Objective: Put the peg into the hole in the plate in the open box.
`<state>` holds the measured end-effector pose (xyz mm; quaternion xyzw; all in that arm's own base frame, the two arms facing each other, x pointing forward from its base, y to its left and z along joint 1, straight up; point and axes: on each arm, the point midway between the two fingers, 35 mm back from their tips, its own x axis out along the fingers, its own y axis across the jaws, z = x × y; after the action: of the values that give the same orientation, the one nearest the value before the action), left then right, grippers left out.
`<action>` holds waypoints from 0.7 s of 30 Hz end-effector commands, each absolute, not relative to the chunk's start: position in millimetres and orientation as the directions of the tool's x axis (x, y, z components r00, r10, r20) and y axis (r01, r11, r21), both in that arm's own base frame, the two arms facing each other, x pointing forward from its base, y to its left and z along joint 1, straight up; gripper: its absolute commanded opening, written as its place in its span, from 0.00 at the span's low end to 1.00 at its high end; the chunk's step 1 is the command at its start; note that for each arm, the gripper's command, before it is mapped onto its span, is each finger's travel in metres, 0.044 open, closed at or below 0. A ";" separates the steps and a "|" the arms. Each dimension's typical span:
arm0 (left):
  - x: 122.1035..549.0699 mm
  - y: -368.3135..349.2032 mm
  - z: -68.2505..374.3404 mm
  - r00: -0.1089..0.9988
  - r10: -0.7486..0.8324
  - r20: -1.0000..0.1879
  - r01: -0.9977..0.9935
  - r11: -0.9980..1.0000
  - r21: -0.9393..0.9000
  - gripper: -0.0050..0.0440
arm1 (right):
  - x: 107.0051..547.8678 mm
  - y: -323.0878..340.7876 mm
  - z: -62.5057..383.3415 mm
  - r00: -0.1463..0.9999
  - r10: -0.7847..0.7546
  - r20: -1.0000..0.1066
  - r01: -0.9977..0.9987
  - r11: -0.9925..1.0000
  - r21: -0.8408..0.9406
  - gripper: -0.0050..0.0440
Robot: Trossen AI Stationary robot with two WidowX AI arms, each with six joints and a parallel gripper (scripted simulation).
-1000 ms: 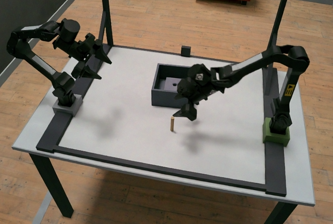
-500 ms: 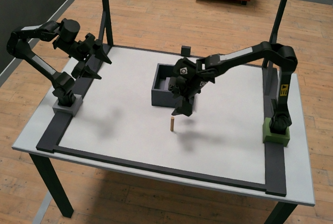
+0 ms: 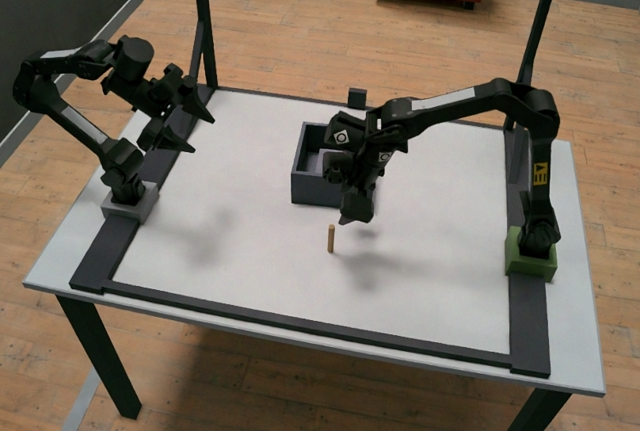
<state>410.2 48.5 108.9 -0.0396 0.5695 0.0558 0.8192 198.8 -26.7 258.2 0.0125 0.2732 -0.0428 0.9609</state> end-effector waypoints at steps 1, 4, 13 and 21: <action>414.4 48.8 117.6 0.362 0.053 -0.931 -0.142 0.990 0.001 1.00 | 198.2 -26.7 261.2 0.851 -0.077 -0.520 0.089 0.996 -0.001 1.00; 414.4 48.8 117.6 0.362 0.053 -0.931 -0.142 0.990 0.001 1.00 | 198.2 -26.7 261.2 0.851 -0.077 -0.520 0.089 0.996 -0.001 1.00; 415.3 48.3 103.8 0.340 0.096 -0.936 -0.270 0.963 0.000 0.66 | 198.2 -26.7 261.2 0.851 -0.077 -0.520 0.089 0.996 -0.001 1.00; 424.8 48.9 95.7 0.319 0.180 -0.931 -0.512 0.859 -0.009 0.45 | 198.2 -26.7 261.2 0.851 -0.077 -0.520 0.089 0.996 -0.001 1.00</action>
<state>416.6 49.1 90.9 -0.1228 0.5603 0.1728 0.8007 198.8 -26.7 258.2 0.0125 0.2732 -0.0428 0.9609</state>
